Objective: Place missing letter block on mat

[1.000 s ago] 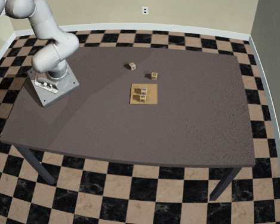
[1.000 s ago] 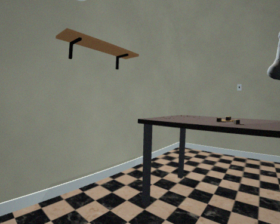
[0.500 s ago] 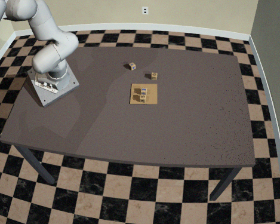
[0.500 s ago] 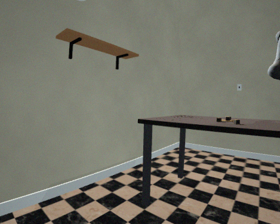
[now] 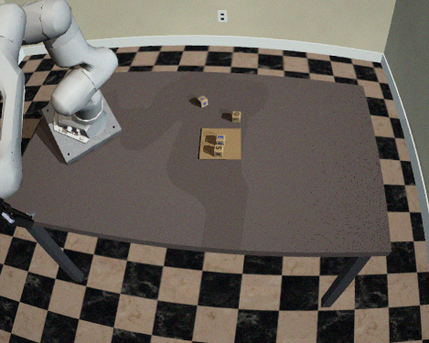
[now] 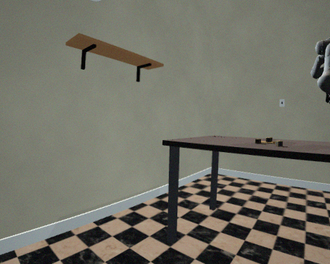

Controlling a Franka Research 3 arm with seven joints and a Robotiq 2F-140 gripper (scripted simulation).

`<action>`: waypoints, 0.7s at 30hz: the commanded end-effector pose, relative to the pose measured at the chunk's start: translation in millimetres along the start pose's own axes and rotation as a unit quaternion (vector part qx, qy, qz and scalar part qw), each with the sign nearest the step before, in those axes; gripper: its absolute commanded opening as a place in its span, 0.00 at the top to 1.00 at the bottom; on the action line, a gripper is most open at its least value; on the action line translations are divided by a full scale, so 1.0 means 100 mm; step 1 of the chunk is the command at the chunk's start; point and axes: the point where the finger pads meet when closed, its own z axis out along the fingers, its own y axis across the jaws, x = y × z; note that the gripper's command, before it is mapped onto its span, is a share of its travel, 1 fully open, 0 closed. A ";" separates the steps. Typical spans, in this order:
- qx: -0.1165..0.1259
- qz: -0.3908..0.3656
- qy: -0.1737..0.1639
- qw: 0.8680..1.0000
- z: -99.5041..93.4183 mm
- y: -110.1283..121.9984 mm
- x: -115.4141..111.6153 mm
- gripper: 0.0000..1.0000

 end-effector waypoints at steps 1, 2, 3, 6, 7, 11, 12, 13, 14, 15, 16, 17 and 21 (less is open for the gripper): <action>-0.001 -0.018 0.029 0.999 -0.20 -0.55 -0.08 0.00; -0.001 -0.018 0.029 0.999 -0.20 -0.55 -0.08 0.00; -0.001 -0.018 0.029 0.999 -0.20 -0.55 -0.08 0.00; -0.009 -0.064 0.058 0.996 -0.38 -1.20 -0.29 0.00; -0.011 -0.075 0.064 0.995 -0.41 -1.35 -0.35 0.00; -0.016 -0.120 0.087 0.989 -0.51 -1.92 -0.65 0.00; -0.018 -0.131 0.092 0.987 -0.53 -2.07 -0.74 0.00; -0.019 -0.143 0.097 0.985 -0.55 -2.21 -0.83 0.00; -0.020 -0.154 0.102 0.983 -0.56 -2.35 -0.93 0.00; -0.020 -0.166 0.107 0.980 -0.56 -2.48 -1.03 0.00; -0.021 -0.177 0.111 0.978 -0.57 -2.62 -1.13 0.00; -0.022 -0.189 0.115 0.975 -0.57 -2.74 -1.24 0.00; -0.024 -0.231 0.129 0.964 -0.55 -3.19 -1.68 0.00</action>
